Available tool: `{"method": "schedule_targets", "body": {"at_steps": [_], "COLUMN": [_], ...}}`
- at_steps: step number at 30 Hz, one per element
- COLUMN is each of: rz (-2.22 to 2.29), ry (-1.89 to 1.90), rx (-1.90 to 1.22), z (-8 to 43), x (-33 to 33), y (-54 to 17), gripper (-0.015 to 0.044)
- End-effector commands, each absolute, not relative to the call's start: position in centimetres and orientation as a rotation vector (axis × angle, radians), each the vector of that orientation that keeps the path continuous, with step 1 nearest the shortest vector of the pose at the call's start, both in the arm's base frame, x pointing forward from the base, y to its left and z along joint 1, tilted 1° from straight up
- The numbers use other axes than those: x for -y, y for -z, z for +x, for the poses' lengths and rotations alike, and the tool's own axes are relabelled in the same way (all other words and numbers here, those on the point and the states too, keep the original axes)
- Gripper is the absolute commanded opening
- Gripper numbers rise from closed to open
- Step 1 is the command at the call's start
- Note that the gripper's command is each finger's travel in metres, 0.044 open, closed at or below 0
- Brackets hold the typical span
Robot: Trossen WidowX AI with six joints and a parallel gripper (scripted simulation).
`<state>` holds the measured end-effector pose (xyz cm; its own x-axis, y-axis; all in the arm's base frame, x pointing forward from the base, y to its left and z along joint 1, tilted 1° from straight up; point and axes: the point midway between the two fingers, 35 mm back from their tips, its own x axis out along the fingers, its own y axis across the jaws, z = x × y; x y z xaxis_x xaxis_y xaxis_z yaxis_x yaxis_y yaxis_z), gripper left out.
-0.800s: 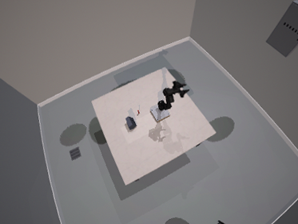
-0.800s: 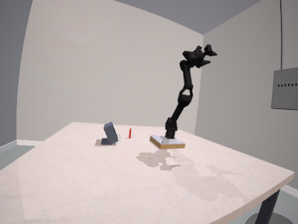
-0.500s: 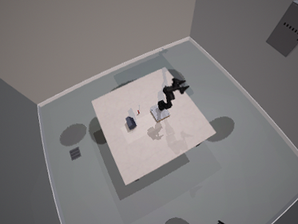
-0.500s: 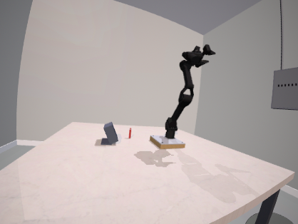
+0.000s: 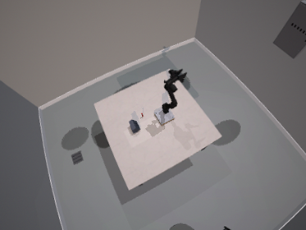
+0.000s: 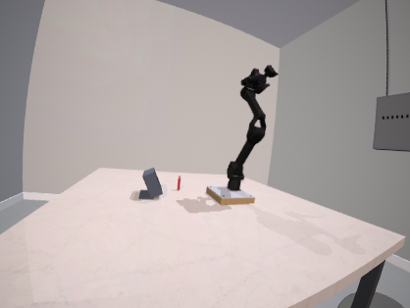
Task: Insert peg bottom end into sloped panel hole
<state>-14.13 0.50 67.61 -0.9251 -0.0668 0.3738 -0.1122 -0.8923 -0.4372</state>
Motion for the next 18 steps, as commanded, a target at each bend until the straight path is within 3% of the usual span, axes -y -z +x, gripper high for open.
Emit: {"method": "schedule_targets", "body": {"at_steps": [1,18], "rz": [0.682,1.245], "ry": [-3.017,-3.183], "rx": [0.679,0.887], "z": [-13.6,-6.9], "x": [1.7,17.1], "y": [-67.8,-67.5], "gripper": [0.0440,0.0440]}}
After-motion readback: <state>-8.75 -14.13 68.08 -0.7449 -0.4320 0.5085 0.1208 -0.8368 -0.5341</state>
